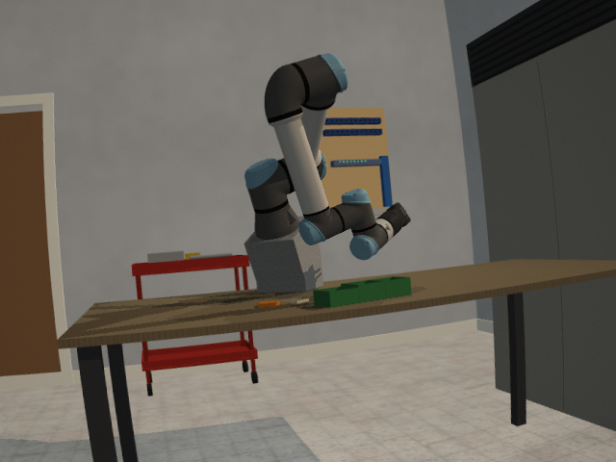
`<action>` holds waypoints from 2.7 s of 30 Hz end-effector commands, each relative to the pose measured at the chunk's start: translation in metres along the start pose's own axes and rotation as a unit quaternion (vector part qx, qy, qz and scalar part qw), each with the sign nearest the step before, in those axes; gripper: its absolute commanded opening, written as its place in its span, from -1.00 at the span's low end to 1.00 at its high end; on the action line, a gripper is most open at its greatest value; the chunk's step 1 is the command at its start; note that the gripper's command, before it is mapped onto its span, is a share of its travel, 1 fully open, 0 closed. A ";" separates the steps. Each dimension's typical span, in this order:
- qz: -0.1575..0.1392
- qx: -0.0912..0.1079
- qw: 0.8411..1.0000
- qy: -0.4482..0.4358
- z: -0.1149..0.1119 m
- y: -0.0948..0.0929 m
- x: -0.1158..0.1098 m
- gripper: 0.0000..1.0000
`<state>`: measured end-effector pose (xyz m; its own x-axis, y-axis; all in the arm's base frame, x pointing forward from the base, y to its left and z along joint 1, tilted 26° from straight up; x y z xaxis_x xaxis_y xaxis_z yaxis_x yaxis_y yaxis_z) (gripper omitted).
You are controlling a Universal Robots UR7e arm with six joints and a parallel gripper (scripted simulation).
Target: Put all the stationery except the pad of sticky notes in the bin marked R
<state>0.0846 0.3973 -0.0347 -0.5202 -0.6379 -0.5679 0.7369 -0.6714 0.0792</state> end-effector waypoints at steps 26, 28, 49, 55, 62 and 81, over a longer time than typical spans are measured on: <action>0.181 0.154 0.969 -0.062 0.021 0.093 0.016 -0.39; 0.201 0.195 0.957 -0.077 0.023 0.109 0.017 -0.39; 0.239 0.396 0.874 -0.150 0.036 0.199 0.015 -0.39; 0.234 0.451 0.845 -0.168 0.041 0.222 0.012 -0.39; 0.224 0.505 0.813 -0.187 0.049 0.246 0.009 -0.39; 0.155 0.660 0.695 -0.237 0.083 0.316 -0.004 -0.39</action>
<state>0.2774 0.1646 0.0524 -0.7133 -0.7000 -0.0349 0.0107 -0.0606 0.9981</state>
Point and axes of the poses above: the point where the finger pads meet when closed, its own y axis back along the fingers, its own z axis across the jaws, x = y × z, the point moved 1 cm from there along y, back along the fingers, and after that the axes turned 6 degrees about y, right-handed, at the moved point
